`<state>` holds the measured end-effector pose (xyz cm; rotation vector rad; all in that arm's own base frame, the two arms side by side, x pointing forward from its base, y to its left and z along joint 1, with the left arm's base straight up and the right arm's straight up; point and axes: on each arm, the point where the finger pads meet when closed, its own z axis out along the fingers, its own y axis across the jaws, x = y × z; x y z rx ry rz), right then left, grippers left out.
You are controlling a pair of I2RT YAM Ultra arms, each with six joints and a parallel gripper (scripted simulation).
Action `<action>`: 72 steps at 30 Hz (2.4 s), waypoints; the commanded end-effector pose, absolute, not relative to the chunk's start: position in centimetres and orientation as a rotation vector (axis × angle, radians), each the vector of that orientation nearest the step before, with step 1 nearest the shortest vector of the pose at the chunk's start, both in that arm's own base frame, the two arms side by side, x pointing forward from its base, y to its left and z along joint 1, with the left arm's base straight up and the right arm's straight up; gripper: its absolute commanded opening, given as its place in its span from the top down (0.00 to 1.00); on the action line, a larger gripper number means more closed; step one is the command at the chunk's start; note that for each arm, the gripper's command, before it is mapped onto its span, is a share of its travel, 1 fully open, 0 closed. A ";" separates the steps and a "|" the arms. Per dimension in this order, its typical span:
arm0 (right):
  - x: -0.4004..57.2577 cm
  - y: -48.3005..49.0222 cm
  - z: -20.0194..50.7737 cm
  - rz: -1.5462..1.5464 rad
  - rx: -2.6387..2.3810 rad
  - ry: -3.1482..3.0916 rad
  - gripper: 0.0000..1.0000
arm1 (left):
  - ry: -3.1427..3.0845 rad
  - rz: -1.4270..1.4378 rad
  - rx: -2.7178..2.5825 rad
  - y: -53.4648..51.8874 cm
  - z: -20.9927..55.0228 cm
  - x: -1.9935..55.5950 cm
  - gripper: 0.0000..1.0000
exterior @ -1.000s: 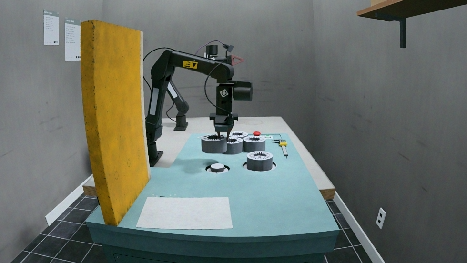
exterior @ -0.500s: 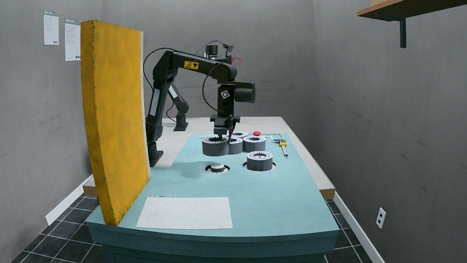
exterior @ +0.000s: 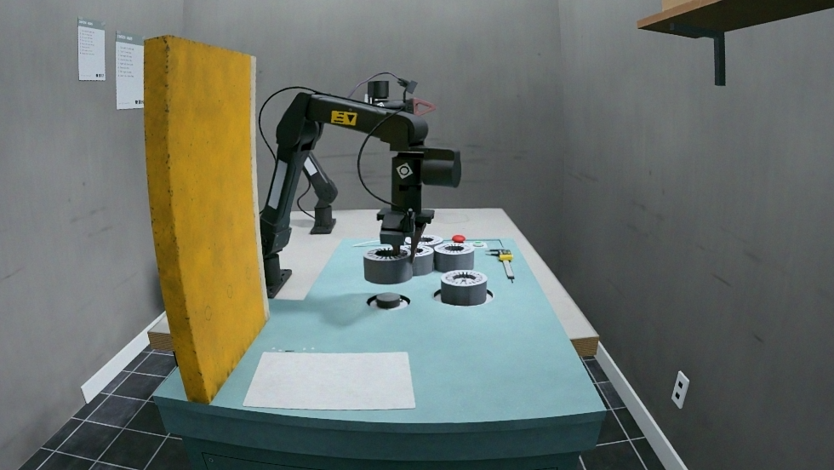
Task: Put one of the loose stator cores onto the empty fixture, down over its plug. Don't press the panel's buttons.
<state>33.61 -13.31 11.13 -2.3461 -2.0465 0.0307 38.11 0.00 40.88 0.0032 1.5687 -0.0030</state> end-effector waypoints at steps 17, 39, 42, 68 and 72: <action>33.4 -13.8 15.0 -0.003 -2.428 -2.074 1.00 | 1.522 -0.002 -0.012 0.2 42.9 36.9 0.00; 33.1 -13.4 11.3 0.010 -2.396 -2.066 1.00 | 1.522 -0.002 -0.012 0.2 42.9 36.9 0.00; 33.6 -13.7 11.0 -0.010 -2.411 -2.068 1.00 | 1.522 -0.002 -0.012 0.2 42.9 36.9 0.00; 33.4 -13.9 8.8 0.012 -2.394 -2.072 0.61 | 1.522 -0.002 -0.012 0.2 42.9 36.9 0.00; 33.3 -13.9 8.8 0.012 -2.394 -2.072 0.61 | 1.522 -0.002 -0.012 0.2 42.9 36.9 0.00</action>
